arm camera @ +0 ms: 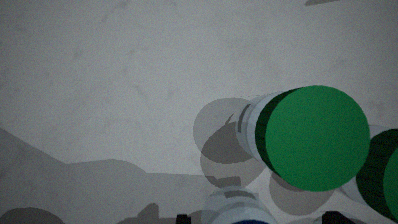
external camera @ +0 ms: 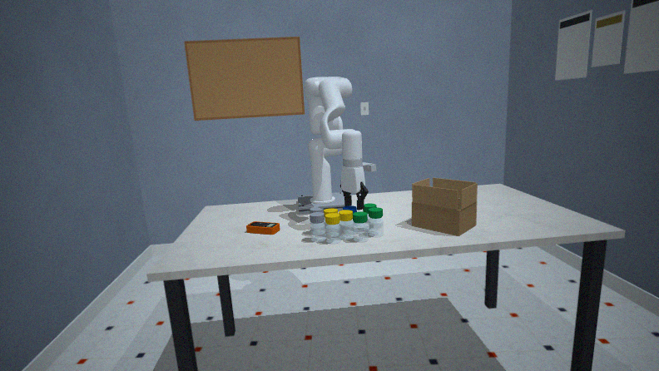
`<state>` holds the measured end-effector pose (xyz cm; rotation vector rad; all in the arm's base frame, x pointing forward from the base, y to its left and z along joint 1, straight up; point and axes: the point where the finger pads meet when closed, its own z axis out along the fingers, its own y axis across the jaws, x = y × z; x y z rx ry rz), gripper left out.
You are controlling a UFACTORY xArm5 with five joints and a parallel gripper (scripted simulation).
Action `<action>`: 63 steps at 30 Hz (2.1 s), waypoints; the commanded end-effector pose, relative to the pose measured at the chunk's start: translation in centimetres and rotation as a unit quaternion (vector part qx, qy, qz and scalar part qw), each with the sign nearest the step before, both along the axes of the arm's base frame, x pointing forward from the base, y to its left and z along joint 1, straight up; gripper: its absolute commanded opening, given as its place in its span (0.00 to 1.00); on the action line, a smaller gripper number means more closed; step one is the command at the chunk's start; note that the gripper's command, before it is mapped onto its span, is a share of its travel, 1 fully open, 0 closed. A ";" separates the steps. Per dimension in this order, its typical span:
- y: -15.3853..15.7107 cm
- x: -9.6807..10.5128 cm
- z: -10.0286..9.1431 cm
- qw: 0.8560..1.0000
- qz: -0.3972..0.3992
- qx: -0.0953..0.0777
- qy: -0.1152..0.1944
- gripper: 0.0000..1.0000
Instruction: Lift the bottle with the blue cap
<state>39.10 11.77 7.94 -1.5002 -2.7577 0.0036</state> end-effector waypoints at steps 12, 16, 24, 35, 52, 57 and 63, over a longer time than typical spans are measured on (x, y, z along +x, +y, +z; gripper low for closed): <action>0.1 0.1 -3.6 1.000 0.000 0.001 -0.002 0.79; 0.1 0.1 -4.4 1.000 0.000 0.001 -0.002 0.79; 0.1 0.1 -5.3 1.000 0.000 0.001 -0.002 0.79; 0.0 0.2 -5.3 1.000 0.000 0.001 -0.002 0.79; -0.9 0.8 -5.4 1.000 0.000 0.001 -0.002 0.79; -1.2 0.9 -5.4 1.000 0.000 0.001 -0.002 0.79; -1.5 1.2 -5.4 1.000 0.000 0.001 -0.002 0.79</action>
